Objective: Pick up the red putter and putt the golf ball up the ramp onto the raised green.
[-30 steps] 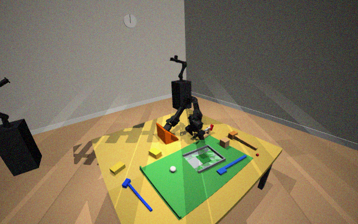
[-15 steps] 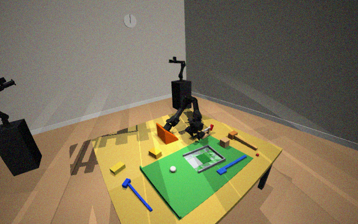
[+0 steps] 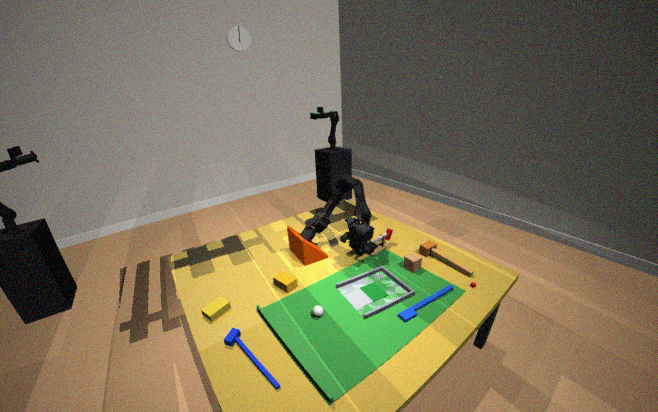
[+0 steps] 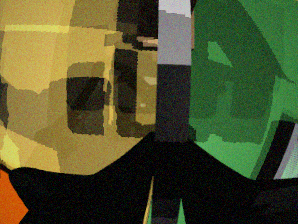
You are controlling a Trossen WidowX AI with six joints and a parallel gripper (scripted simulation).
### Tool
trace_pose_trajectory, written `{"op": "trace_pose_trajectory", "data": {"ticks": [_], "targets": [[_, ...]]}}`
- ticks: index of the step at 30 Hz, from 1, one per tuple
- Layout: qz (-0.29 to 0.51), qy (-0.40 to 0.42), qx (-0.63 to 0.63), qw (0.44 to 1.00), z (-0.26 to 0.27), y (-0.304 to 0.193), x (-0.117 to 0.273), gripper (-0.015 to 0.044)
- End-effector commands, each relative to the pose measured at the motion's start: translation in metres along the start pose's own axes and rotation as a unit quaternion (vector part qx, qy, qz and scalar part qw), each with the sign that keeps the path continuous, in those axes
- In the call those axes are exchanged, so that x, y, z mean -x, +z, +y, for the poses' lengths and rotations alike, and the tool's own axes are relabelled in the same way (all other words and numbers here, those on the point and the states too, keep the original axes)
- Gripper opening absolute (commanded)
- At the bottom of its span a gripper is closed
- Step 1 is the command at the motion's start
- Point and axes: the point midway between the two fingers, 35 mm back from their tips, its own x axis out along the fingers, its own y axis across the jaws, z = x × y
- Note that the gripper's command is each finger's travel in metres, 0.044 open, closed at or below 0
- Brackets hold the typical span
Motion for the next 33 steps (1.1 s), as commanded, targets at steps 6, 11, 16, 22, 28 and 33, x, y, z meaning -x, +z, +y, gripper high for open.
{"op": "trace_pose_trajectory", "data": {"ticks": [6, 11, 16, 22, 28, 33], "targets": [[0.006, -0.004, -0.004, 1.000, -0.003, 0.001, 0.016, 0.0000], [0.012, -0.009, -0.014, 1.000, -0.004, 0.006, 0.040, 0.0000], [0.014, -0.013, -0.024, 1.000, -0.003, 0.012, 0.065, 0.0000], [0.011, -0.018, -0.035, 0.999, 0.000, 0.024, 0.093, 0.0000], [0.020, -0.020, -0.053, 0.998, -0.003, 0.014, 0.091, 0.0000], [0.045, -0.027, -0.108, 0.993, -0.011, -0.012, 0.101, 0.0000]]}}
